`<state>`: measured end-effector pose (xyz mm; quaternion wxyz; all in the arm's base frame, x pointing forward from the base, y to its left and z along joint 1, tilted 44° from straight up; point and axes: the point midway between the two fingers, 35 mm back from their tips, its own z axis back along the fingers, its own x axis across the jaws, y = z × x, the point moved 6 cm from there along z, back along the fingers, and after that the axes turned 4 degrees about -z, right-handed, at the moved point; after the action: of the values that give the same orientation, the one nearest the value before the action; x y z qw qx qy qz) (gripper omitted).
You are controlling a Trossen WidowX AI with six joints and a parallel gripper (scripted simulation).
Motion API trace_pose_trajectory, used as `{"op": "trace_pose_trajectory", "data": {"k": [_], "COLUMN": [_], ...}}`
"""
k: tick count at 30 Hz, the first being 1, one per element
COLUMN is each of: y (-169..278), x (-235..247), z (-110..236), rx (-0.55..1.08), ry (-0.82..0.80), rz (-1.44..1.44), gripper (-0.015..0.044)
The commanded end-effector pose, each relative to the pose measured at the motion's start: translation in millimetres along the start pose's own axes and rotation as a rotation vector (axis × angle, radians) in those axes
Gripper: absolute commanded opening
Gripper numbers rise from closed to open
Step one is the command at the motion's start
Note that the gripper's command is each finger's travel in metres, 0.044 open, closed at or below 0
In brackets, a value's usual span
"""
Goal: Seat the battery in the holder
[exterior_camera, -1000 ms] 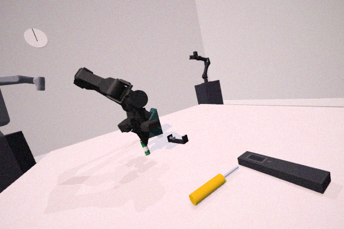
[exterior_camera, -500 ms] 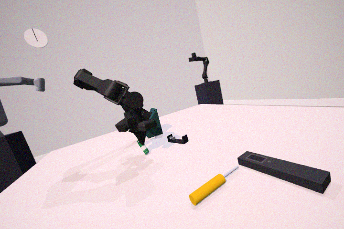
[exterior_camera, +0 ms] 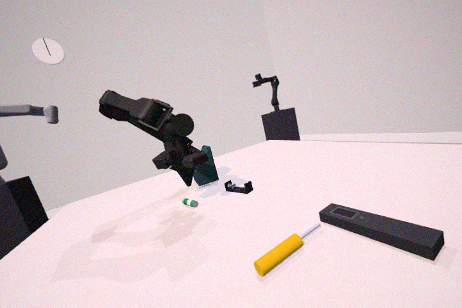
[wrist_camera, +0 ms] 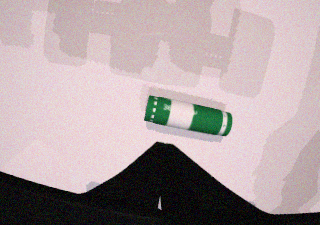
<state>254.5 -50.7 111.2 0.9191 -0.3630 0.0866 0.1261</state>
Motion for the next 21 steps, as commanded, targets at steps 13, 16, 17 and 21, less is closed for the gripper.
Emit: {"op": "trace_pose_trajectory", "data": {"k": [13, 16, 17, 21], "y": [0, 0, -1, -2], "x": [-2, -2, -2, -6], "z": [51, 51, 50, 34], "rx": [-0.007, -0.007, -0.006, -0.001], "ry": [-0.01, -0.01, -0.011, -0.013], "rz": [-0.006, -0.006, -0.026, -0.402], "gripper": [0.0, 0.0, 0.0026, 0.0131]}}
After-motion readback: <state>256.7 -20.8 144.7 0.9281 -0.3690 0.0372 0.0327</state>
